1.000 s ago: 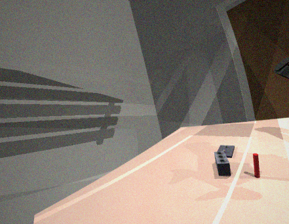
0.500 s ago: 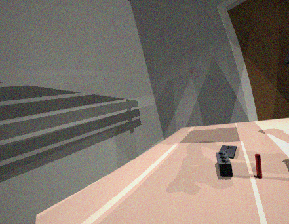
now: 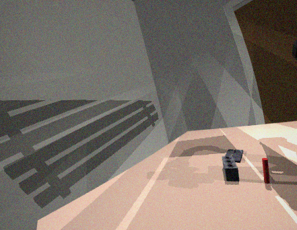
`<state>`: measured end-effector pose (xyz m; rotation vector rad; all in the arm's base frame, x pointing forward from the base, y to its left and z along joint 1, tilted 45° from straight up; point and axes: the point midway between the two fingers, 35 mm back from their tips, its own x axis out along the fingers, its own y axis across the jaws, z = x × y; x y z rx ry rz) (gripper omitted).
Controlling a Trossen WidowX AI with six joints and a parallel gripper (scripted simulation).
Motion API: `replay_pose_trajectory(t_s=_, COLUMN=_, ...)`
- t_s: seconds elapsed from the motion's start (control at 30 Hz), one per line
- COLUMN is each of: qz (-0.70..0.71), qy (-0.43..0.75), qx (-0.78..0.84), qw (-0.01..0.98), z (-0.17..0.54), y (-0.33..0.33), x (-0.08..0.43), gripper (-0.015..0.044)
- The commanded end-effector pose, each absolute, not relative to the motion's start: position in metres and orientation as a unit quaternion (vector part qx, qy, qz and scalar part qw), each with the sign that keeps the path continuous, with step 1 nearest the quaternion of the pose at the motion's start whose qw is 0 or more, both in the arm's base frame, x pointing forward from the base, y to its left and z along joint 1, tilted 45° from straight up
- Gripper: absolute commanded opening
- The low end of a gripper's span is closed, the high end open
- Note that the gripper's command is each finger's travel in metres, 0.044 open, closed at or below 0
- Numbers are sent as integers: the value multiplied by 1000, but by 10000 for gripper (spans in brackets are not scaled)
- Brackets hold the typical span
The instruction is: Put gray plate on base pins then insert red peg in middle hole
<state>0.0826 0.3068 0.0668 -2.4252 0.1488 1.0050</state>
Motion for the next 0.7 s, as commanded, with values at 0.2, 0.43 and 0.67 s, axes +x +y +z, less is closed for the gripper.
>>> replay_pose_trajectory(t_s=0.2, qz=223, qy=376, qx=-673, qw=597, z=44, y=291, x=179, gripper=440)
replay_pose_trajectory(t_s=0.43, qz=4, qy=503, qx=-432, qw=749, z=32, y=260, x=241, gripper=440)
replay_pose_trajectory(t_s=0.67, qz=-183, qy=532, qx=-232, qw=794, z=22, y=226, x=284, gripper=440)
